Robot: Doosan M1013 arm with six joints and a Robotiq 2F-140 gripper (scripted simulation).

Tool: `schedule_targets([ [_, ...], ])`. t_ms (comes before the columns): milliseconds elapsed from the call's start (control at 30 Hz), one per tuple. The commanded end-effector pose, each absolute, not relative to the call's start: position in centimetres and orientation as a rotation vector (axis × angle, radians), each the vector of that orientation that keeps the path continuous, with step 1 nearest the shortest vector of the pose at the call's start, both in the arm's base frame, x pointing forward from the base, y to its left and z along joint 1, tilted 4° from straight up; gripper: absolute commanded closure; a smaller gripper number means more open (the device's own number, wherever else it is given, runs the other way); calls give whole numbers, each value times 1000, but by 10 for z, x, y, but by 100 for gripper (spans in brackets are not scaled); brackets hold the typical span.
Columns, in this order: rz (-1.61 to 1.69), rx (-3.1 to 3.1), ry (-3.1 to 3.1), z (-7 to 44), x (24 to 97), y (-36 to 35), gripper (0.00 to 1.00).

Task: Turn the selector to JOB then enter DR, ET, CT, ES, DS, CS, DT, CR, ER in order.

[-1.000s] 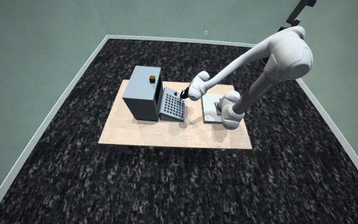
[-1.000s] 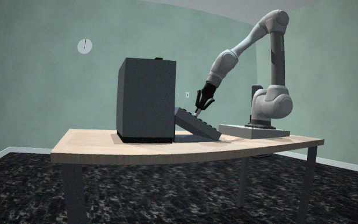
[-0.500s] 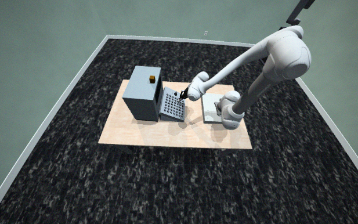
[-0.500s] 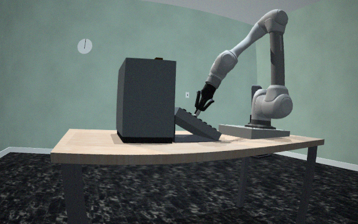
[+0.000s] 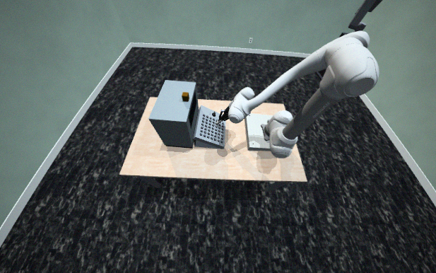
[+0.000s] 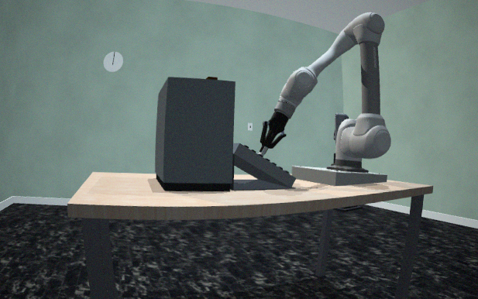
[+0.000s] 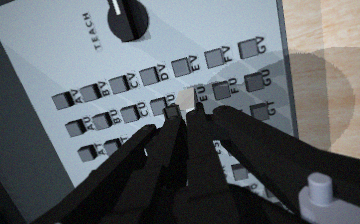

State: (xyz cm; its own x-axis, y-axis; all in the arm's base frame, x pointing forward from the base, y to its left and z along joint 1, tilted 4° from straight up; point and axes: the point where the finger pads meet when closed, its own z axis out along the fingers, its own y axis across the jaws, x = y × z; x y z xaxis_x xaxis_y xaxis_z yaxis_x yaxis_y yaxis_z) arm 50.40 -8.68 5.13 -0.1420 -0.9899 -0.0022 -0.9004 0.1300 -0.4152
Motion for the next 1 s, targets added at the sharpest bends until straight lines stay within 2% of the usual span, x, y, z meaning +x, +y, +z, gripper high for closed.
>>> schedule_targets([
  [0, -462, -1849, 2134, 51, 504, -87, 100],
  [967, -462, -1849, 2134, 40, 509, -87, 100],
])
